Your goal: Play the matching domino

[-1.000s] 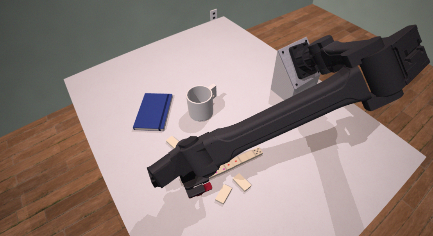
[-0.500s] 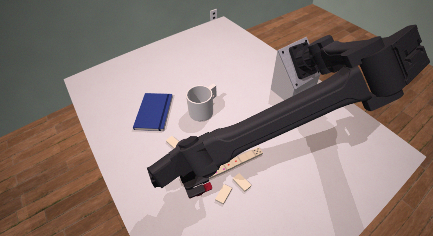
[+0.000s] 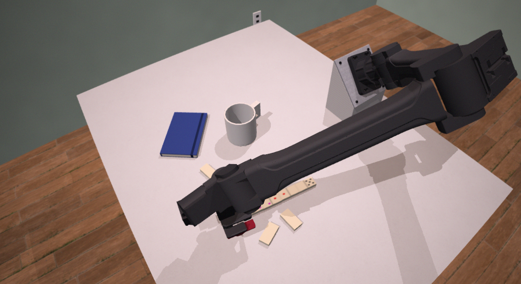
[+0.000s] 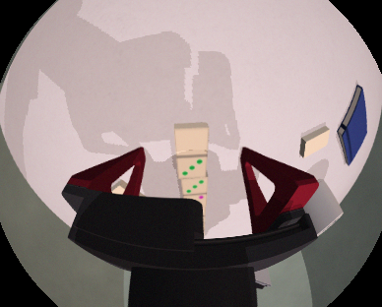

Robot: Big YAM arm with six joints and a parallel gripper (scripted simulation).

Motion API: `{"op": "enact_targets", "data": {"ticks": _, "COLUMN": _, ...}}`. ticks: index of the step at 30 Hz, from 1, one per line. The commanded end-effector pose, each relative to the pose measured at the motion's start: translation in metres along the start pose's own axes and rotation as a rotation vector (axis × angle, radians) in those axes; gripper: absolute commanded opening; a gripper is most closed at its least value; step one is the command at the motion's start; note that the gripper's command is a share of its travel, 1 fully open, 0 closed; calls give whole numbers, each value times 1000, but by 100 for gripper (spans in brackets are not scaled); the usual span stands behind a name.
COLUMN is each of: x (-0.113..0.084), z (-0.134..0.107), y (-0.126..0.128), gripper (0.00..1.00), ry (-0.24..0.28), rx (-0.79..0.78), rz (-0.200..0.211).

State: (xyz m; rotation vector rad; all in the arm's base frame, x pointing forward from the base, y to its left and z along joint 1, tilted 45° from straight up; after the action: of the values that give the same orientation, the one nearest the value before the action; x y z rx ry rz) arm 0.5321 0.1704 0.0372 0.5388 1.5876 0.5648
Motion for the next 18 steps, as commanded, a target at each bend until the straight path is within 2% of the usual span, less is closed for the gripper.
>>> {"op": "enact_targets", "data": {"ticks": 1, "x": 1, "z": 5, "y": 24, "gripper": 94, "ry": -5, "rx": -39, "rz": 4}}
{"op": "enact_targets", "data": {"ticks": 7, "x": 1, "z": 5, "y": 24, "gripper": 94, "ry": -5, "rx": -39, "rz": 4}}
{"op": "enact_targets", "data": {"ticks": 8, "x": -3, "z": 2, "y": 3, "gripper": 94, "ry": -8, "rx": -5, "rz": 2}}
{"op": "enact_targets", "data": {"ticks": 18, "x": 2, "z": 5, "y": 25, "gripper": 94, "ry": -3, "rx": -41, "rz": 6}}
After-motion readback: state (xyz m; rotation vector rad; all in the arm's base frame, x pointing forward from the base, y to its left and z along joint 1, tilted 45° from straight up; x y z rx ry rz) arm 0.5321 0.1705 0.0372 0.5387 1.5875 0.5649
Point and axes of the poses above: the point where the finger pads meet when closed, its own x axis out along the fingers, its own y axis across the jaws, z = x × y, the point moved 7 cm from there along -x, back along the fingers, and after that the axes turned 6 degrees about -x, right-handed, at the moved point
